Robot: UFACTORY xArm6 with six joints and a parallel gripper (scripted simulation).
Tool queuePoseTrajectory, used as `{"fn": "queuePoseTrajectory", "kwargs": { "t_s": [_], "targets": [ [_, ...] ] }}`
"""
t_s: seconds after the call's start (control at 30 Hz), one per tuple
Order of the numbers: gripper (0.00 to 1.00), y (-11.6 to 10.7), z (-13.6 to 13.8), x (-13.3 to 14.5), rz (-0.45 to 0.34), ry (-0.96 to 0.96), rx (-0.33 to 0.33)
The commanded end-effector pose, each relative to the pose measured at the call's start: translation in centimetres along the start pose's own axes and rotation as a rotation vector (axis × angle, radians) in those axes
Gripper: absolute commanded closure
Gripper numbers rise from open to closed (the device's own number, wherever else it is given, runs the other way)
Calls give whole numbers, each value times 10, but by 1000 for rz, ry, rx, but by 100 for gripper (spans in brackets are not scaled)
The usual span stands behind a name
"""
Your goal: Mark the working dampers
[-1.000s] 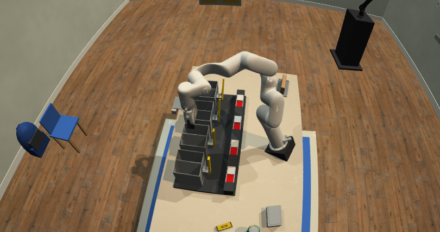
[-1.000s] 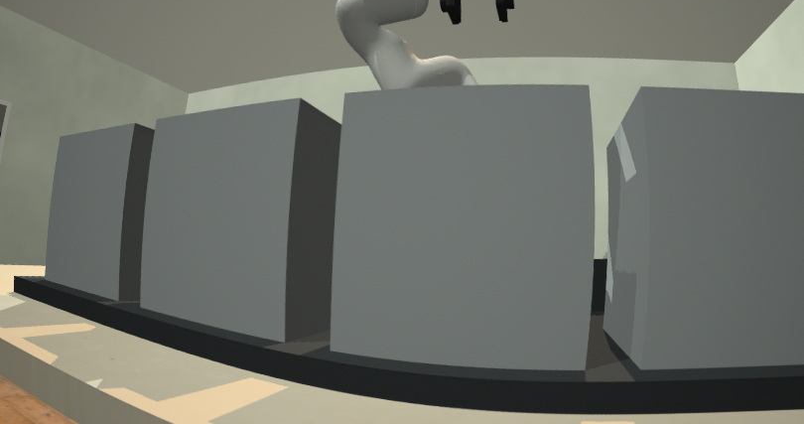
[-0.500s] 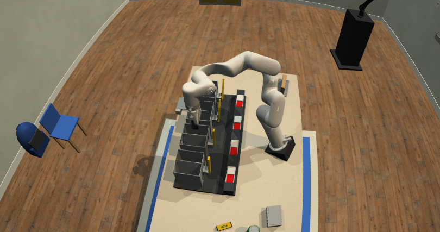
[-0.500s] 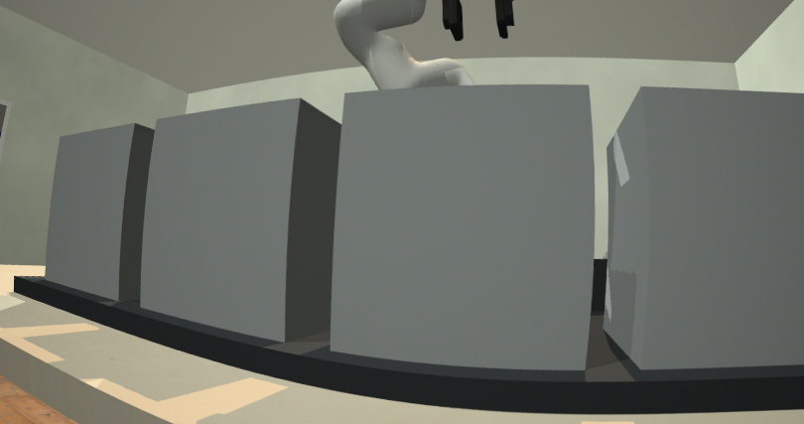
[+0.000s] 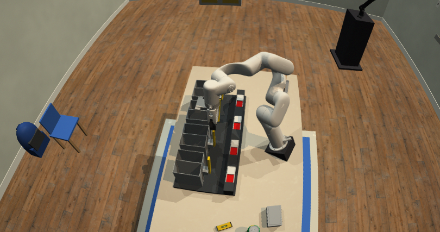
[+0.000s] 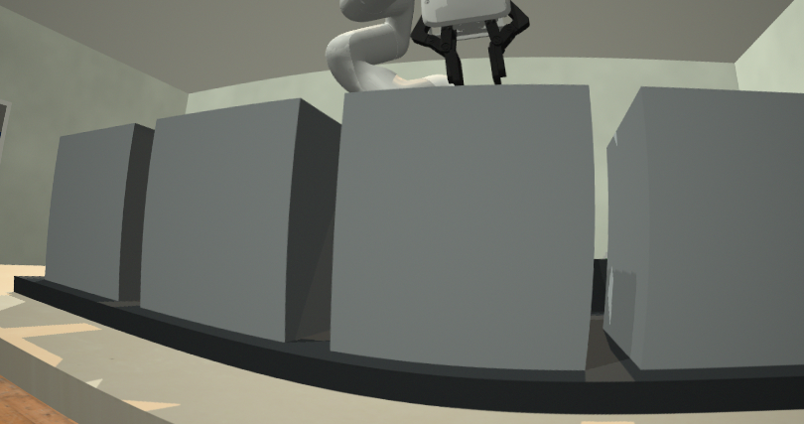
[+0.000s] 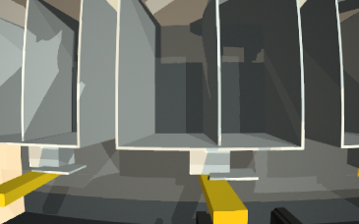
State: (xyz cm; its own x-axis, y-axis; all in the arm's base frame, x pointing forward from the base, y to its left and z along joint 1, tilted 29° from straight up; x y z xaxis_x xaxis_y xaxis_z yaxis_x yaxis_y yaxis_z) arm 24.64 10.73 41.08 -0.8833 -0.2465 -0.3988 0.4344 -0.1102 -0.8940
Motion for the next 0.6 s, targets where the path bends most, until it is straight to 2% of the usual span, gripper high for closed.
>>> {"fn": "queuePoseTrajectory", "kwargs": {
  "t_s": [0.0,0.57],
  "targets": [
    [61,-1,0,0,3,1,-1],
    [61,1,0,0,3,1,-1]
  ]
}}
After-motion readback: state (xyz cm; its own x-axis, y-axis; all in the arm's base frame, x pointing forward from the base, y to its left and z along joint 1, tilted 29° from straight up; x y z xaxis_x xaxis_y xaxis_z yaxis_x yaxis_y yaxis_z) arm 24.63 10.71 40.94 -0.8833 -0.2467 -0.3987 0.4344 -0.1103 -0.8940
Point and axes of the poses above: the point where the finger pads meet when closed, its own y axis out along the fingers, its own z axis across the jaws, x = y × z, the point moved 4 cm from there along -y, back along the fingers, and after that the axes turned 15 degrees about -y, right-handed, at the moved point
